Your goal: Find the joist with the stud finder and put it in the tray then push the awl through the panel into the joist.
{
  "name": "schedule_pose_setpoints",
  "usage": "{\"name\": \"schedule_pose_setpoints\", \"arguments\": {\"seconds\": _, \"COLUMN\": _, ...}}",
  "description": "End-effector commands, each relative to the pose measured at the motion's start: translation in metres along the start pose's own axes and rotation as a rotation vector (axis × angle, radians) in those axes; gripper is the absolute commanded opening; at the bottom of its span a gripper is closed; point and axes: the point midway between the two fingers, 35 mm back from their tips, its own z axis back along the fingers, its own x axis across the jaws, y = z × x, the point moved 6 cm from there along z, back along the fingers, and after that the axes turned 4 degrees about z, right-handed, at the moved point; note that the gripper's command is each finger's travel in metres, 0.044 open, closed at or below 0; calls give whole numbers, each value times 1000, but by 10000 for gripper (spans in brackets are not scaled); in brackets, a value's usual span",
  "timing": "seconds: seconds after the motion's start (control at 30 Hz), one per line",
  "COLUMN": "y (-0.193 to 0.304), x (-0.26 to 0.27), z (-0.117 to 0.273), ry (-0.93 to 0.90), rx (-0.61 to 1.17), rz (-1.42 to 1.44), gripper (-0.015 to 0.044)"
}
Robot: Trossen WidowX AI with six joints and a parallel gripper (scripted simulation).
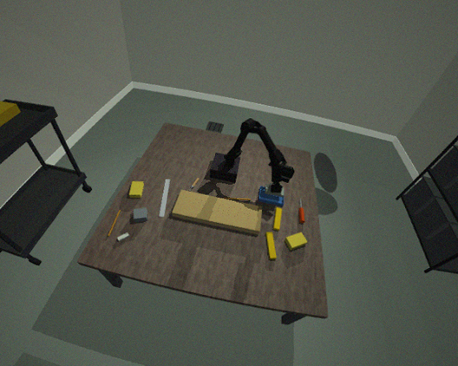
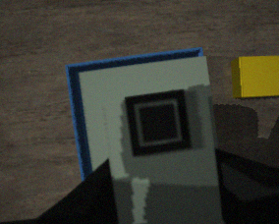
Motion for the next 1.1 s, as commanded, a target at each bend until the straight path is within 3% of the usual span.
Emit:
{"name": "schedule_pose_setpoints", "arguments": {"seconds": 0.0, "y": 2, "x": 0, "z": -9, "ry": -1, "rx": -4, "rz": -3, "gripper": 0}}
{"name": "schedule_pose_setpoints", "arguments": {"seconds": 1.03, "y": 19, "x": 3, "z": -56, "ry": -1, "rx": -4, "rz": -3, "gripper": 0}}
{"name": "schedule_pose_setpoints", "arguments": {"seconds": 1.07, "y": 19, "x": 3, "z": -55, "ry": -1, "rx": 3, "rz": -1, "gripper": 26}}
